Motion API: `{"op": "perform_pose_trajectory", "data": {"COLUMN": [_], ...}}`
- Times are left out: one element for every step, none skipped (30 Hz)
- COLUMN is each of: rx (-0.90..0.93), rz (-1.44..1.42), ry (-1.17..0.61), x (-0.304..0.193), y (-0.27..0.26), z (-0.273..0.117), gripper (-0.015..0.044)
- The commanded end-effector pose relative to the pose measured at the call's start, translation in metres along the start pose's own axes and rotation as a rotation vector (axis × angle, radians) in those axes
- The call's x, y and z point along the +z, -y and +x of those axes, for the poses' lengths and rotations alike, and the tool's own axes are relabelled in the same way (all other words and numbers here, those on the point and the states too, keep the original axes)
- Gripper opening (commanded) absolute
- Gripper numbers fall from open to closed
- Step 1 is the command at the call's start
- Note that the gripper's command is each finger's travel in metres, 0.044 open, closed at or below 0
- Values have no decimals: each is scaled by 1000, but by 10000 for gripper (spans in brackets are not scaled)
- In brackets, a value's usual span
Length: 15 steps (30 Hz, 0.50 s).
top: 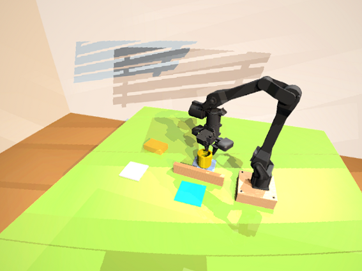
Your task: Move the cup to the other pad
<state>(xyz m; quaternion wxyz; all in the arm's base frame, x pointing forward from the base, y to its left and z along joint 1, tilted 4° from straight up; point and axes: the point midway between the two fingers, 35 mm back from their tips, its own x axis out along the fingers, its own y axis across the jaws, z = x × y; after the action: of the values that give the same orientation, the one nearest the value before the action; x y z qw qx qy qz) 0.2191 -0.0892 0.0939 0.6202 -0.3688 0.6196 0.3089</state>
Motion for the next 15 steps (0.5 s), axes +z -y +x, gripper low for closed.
{"op": "perform_pose_trajectory", "data": {"rx": [1,1,1,1,1,1,1,1,1,1,1,1,1,1,1], "rz": [-3,-3,-3,-3,-3,-3,-3,-3,-3,-3,-3,-3,-3,-3,-3], "ry": [-5,-5,-5,-5,-5,-5,-5,-5,-5,-6,-6,-6,-6,-6,-6], "x": [-1,-1,-1,-1,-1,-1,-1,-1,-1,-1,-1,-1,-1,-1,-1], "y": [0,1,1,1,1,1,1,1,1,1,1,1,1,1,1], "z": [7,9,10,12,14,15,17,18,20,22,23,25,27,28,30], "gripper": [167,167,167,167,167,167,167,167,167,167,167,167,167,167,167]}}
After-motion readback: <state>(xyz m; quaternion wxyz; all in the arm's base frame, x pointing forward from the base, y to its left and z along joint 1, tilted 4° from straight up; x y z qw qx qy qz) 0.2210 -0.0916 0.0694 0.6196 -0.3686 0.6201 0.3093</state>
